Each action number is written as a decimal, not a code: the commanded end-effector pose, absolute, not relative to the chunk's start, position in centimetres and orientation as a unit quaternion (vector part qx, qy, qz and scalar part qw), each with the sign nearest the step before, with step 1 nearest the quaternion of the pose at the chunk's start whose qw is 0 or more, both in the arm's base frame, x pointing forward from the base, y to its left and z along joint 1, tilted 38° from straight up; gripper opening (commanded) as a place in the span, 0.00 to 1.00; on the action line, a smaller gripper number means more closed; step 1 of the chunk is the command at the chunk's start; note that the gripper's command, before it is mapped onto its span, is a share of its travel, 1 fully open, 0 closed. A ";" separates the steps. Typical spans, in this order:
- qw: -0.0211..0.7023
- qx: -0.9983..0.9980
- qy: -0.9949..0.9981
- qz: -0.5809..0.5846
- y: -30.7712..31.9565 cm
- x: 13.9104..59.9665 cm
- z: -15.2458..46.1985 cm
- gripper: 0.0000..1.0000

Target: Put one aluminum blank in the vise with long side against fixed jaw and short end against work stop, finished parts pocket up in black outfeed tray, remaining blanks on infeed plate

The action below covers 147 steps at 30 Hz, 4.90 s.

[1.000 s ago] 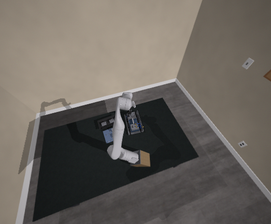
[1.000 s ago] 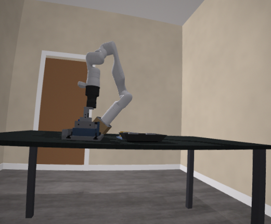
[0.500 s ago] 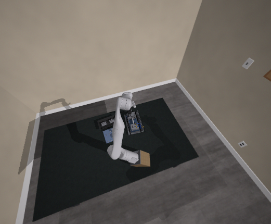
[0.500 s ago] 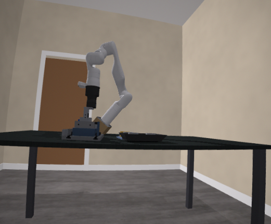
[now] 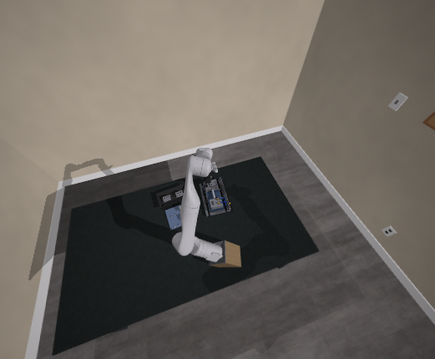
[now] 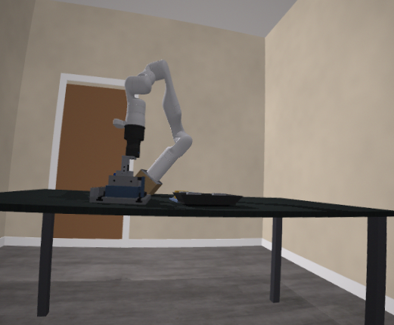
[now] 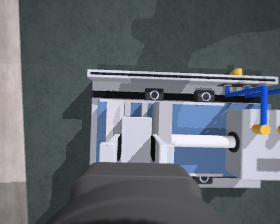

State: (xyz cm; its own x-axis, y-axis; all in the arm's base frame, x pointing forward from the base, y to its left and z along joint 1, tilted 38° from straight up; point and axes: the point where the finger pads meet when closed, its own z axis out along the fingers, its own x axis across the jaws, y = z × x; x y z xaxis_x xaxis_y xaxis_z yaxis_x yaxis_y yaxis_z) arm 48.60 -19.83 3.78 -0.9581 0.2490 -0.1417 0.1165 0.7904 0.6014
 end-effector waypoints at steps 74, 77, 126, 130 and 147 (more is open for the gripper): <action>0.108 0.098 0.940 0.308 -19.9 48.6 3.9 1.00; 0.108 0.098 0.940 0.308 -20.0 48.6 4.0 1.00; 0.108 0.098 0.940 0.308 -24.1 46.6 9.7 0.00; 0.108 0.098 0.940 0.308 -24.1 46.6 9.7 0.00; 0.108 0.098 0.940 0.308 -24.1 46.6 9.7 0.00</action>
